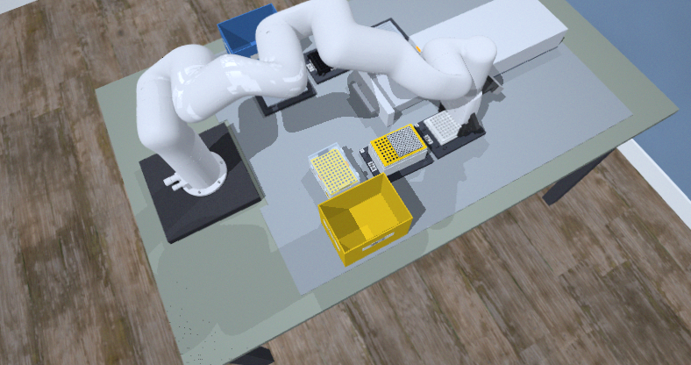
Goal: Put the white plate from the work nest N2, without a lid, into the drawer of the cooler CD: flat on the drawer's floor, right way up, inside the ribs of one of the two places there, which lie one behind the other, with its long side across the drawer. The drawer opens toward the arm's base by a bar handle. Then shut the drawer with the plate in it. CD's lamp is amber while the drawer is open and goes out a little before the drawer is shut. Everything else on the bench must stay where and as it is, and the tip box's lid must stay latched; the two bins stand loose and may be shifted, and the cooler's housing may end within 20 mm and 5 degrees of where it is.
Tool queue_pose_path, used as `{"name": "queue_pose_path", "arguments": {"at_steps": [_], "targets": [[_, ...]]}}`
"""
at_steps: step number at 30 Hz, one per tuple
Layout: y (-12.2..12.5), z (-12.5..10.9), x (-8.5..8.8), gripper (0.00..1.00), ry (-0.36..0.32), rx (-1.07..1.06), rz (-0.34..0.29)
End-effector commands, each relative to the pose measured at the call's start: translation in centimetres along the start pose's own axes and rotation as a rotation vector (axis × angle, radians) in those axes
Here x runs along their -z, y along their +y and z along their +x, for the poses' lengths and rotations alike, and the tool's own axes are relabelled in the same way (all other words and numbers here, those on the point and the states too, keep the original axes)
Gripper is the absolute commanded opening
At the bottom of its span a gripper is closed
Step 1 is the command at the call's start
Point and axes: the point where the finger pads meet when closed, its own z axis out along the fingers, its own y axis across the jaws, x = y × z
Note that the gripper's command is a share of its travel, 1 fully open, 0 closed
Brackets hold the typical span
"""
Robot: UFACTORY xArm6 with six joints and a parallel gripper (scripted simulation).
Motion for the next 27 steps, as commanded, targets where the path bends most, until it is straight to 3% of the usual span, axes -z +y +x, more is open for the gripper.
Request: {"name": "queue_pose_path", "arguments": {"at_steps": [1, 27], "targets": [[0.1, 0.2, 0.9, 0.0, 0.007, 0.0, -0.002], [0.1, 0.2, 4.6, 0.0, 0.007, 0.0, -0.002]]}}
